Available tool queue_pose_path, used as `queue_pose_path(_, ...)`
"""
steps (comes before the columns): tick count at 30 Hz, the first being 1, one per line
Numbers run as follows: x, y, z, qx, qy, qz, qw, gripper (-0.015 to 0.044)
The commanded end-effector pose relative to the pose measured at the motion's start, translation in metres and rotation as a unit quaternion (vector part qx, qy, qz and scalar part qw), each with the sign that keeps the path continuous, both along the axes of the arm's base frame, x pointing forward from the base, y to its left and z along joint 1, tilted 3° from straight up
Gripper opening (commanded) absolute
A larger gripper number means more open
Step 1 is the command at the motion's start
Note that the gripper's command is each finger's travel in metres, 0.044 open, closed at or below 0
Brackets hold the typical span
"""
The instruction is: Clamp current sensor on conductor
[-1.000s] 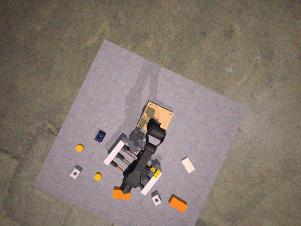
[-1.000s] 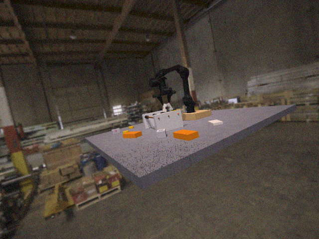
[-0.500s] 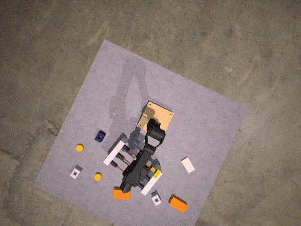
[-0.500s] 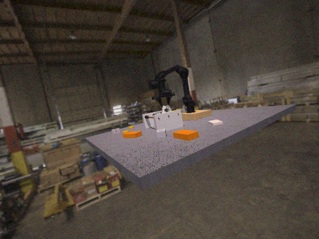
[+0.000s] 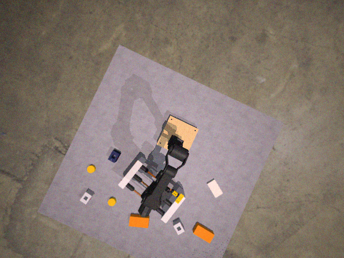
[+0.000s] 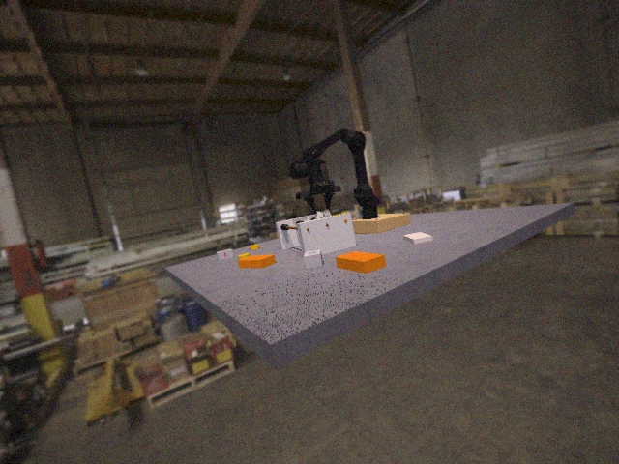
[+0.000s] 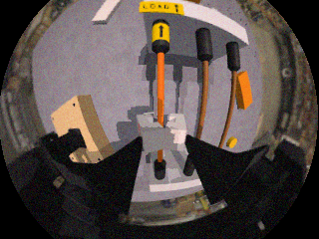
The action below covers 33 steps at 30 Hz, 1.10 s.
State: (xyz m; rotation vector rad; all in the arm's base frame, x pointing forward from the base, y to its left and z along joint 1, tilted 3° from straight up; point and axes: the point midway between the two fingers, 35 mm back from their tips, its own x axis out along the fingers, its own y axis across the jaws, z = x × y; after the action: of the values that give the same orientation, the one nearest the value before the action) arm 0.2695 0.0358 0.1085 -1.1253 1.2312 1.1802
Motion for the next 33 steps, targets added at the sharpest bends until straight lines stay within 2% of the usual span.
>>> queue_pose_path(1, -0.0016, 0.0005, -0.0085, 0.001, 0.001, -0.002, 1.0, 0.0)
queue_pose_path(33, -0.0008, 0.0001, -0.0061, 0.0, 0.001, 0.0, 1.0, 0.0)
